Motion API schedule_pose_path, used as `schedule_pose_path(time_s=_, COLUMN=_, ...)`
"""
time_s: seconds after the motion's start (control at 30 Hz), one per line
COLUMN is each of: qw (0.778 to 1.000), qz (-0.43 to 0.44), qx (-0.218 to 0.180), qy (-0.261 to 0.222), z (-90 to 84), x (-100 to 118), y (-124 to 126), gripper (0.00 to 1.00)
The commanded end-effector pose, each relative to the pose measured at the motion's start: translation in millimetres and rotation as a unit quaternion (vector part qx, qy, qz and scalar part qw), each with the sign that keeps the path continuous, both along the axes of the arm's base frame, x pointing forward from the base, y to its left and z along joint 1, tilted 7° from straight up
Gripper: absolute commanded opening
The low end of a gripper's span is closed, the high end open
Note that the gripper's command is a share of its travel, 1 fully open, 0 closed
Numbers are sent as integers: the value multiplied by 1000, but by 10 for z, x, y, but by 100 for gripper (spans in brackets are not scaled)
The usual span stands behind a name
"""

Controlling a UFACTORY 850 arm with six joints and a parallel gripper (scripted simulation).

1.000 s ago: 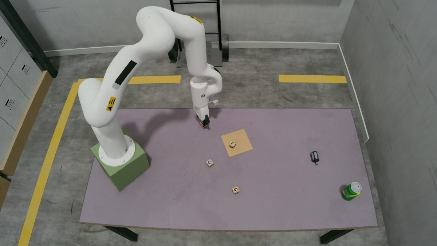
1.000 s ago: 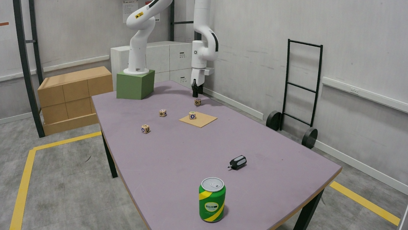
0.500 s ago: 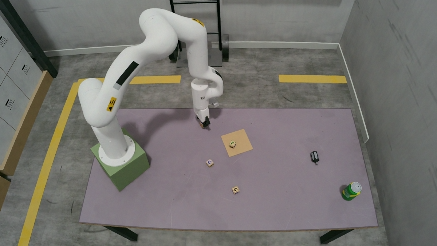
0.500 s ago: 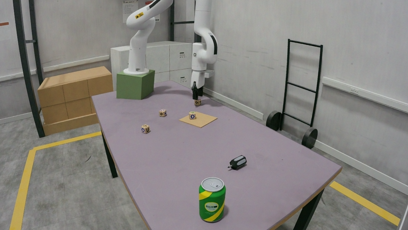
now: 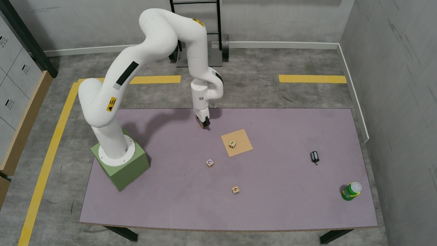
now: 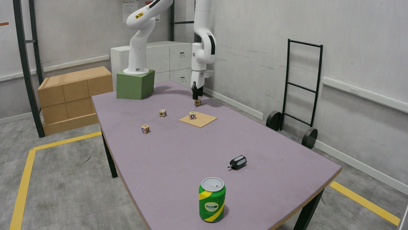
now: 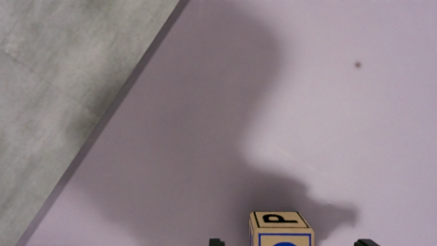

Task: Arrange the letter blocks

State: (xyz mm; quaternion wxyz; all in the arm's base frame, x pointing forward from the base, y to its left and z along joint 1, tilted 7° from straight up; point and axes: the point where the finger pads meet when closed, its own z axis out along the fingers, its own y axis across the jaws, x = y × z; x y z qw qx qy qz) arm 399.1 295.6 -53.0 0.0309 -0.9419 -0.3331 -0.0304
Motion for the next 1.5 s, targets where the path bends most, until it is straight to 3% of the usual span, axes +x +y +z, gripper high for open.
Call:
schedule_pose_path(time_s=0.0, qw=1000, qz=-1, qx=8, qy=-22, z=4, x=5, y=4, gripper=69)
schedule_pose_path(time_s=0.83, qw=1000, qz=-1, qx=8, qy=-22, z=-18, x=7, y=6, gripper=69)
schedule_pose_path(time_s=1.47, qw=1000, qz=-1, qx=8, qy=-22, z=-323, x=32, y=35, gripper=69)
